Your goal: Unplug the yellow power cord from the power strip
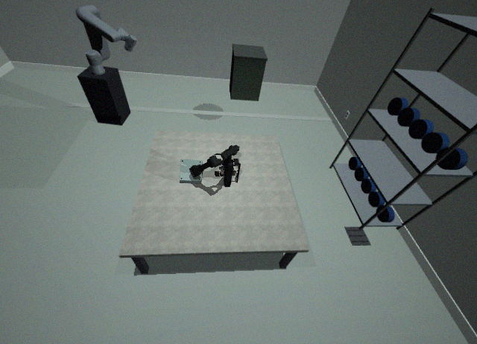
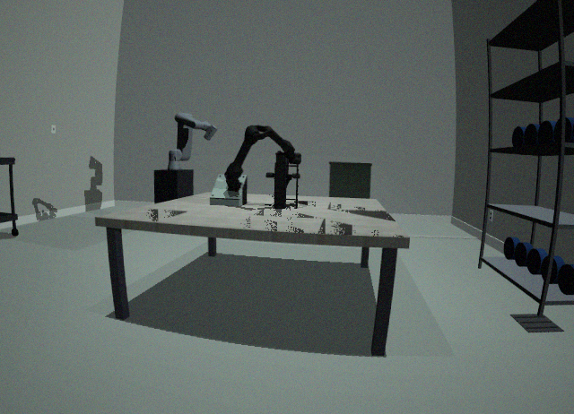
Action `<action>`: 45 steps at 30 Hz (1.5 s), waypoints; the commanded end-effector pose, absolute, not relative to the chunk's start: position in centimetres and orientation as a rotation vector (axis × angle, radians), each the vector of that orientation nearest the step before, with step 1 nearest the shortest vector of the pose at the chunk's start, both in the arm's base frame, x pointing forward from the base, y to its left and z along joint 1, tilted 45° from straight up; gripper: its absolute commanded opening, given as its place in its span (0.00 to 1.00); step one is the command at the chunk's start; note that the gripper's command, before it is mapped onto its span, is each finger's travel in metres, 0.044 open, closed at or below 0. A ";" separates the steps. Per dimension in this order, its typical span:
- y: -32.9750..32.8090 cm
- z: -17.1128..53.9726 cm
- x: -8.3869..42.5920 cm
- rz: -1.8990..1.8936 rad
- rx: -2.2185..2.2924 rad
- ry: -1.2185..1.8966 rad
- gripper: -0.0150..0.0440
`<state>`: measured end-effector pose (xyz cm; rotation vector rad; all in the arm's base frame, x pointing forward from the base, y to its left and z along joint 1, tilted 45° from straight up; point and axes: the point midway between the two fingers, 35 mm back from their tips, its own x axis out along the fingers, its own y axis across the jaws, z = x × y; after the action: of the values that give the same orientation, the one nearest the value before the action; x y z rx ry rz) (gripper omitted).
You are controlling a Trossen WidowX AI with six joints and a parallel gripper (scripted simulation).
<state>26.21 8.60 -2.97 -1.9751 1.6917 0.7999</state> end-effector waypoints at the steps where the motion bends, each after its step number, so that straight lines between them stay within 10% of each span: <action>1: 11.5 -4.7 25.8 0.861 -1.924 1.639 0.25; 8: 12.4 -5.4 25.5 0.863 -1.925 1.639 0.25; 25: 13.4 -6.1 25.4 0.863 -1.929 1.641 1.00; 45: 16.6 -8.2 24.5 0.864 -1.928 1.640 1.00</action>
<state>24.66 16.60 -8.07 -1.9342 1.6320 0.8652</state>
